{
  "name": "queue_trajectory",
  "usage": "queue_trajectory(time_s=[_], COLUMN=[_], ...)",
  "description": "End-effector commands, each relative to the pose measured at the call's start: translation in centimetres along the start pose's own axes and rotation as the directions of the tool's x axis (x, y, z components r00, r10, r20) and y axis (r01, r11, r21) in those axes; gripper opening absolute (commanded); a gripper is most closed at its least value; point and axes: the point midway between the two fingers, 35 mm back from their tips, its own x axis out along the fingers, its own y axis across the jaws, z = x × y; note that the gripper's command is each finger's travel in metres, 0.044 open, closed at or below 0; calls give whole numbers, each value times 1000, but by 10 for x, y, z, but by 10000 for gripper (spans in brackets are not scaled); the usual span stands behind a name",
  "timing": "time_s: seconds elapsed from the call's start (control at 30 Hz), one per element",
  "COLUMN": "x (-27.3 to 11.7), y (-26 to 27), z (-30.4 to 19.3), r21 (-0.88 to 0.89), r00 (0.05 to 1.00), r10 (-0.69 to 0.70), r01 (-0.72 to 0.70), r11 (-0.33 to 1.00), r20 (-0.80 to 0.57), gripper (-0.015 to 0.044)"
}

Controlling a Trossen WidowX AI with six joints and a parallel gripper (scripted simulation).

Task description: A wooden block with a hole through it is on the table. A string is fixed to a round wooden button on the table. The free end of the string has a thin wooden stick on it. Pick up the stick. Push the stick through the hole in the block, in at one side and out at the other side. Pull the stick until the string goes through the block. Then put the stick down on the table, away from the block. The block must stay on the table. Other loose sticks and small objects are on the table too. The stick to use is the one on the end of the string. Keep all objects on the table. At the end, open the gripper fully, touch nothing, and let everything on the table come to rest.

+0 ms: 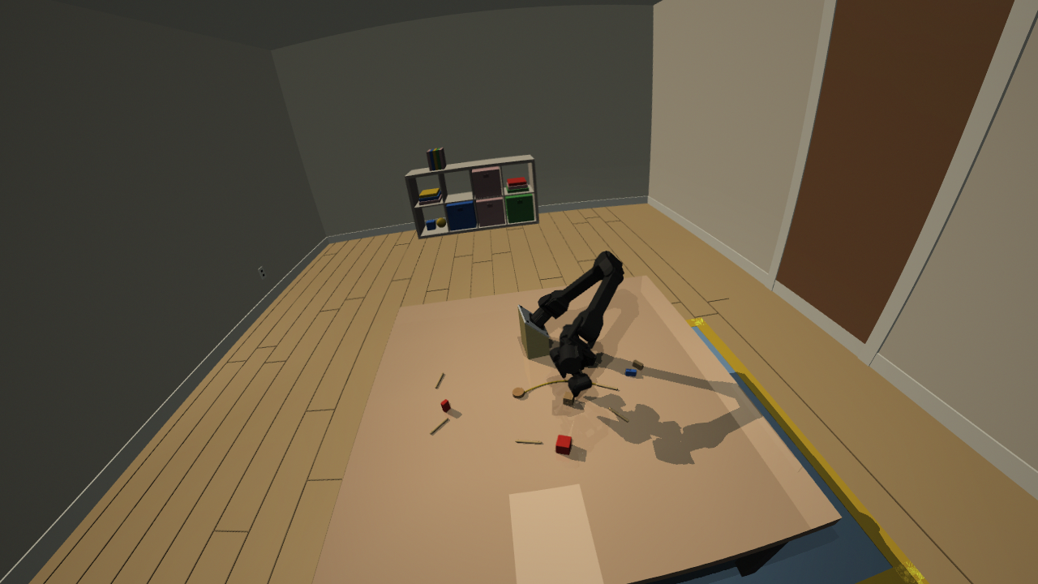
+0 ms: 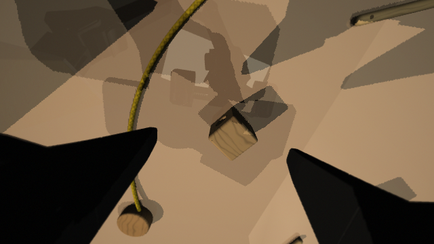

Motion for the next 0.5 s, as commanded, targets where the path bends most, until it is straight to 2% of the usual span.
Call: queue_trajectory(time_s=[0.0,0.23,0.47], x=[-1,-1,-1], y=[1,1,1], z=[-4,-2,-2], r21=[2,1,3], r00=[1000,1000,1000], r10=[9,7,7], r01=[-9,-7,-7], r11=[1000,1000,1000], r20=[1,3,4], gripper=[440,440,256])
